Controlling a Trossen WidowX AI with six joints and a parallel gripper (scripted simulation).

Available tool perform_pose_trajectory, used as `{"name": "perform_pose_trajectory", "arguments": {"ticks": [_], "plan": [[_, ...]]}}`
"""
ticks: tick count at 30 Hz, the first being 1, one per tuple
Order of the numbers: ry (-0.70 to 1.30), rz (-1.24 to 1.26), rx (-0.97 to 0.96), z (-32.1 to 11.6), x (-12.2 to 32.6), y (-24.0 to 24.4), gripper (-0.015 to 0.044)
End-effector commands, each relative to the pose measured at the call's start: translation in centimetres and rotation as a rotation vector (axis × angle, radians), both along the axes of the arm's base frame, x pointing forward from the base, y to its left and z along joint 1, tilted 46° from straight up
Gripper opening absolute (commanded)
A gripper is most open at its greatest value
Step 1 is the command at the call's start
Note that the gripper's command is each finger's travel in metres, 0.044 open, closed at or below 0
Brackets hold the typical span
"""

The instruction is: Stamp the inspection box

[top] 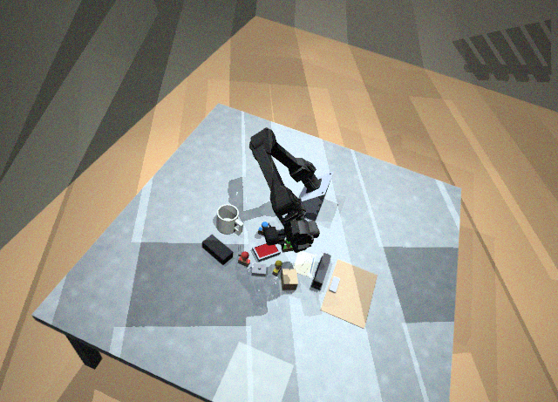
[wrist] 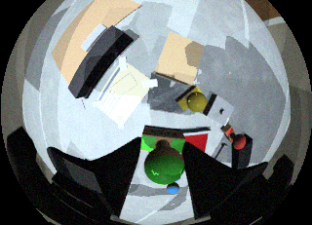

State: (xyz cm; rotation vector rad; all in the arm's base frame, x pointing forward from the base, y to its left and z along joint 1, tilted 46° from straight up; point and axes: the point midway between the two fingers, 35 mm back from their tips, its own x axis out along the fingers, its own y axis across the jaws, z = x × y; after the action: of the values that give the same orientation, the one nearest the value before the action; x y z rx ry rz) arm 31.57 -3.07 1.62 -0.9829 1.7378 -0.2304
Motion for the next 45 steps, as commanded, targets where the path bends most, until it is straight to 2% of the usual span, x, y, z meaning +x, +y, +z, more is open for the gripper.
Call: {"name": "perform_pose_trajectory", "arguments": {"ticks": [1,18,45], "plan": [[0.096,0.101,0.017,-1.1,0.3,1.3,0.0],[0.49,0.484,0.054,-6.0,-0.1,5.7,0.0],[0.493,0.489,0.055,-7.1,-0.1,4.7,0.0]]}}
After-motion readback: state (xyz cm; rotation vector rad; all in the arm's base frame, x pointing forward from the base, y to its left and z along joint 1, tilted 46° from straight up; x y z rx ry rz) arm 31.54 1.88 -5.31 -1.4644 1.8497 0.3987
